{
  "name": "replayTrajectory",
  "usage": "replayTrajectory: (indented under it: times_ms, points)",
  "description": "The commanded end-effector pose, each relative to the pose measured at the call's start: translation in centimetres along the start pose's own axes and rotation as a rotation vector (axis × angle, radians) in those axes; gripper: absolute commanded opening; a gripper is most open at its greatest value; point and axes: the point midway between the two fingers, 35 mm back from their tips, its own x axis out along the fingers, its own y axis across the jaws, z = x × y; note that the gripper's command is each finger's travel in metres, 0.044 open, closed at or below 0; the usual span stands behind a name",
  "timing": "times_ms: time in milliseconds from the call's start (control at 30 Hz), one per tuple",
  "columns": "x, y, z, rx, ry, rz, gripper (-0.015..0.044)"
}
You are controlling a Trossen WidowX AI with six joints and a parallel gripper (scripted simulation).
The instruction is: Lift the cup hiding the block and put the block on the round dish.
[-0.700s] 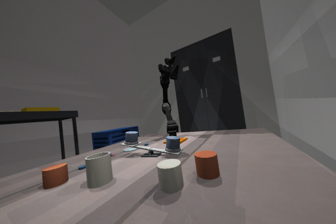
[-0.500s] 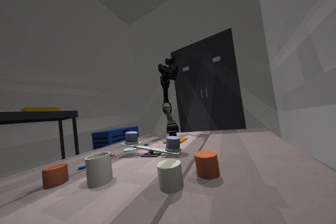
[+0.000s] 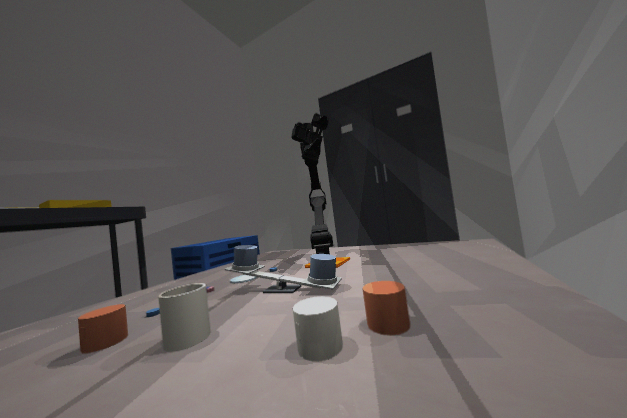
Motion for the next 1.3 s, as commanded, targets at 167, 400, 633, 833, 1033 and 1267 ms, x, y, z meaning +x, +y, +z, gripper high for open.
replayTrajectory:
  times_ms: [167,400,633,833,1033,1267]
  points:
    - [1.4,-6.0,1.0,-0.203,-0.041,-0.218,0.044]
    - [1.5,-10.7,1.9,-0.362,-0.037,-0.395,0.044]
    - [0.9,-15.4,2.5,-0.508,0.007,-0.574,0.044]
    - [-0.3,-19.5,2.9,-0.623,0.08,-0.727,0.044]
    - [-1.9,-23.3,2.9,-0.721,0.185,-0.867,0.044]
    - [-4.2,-27.2,2.5,-0.809,0.339,-1.001,0.044]
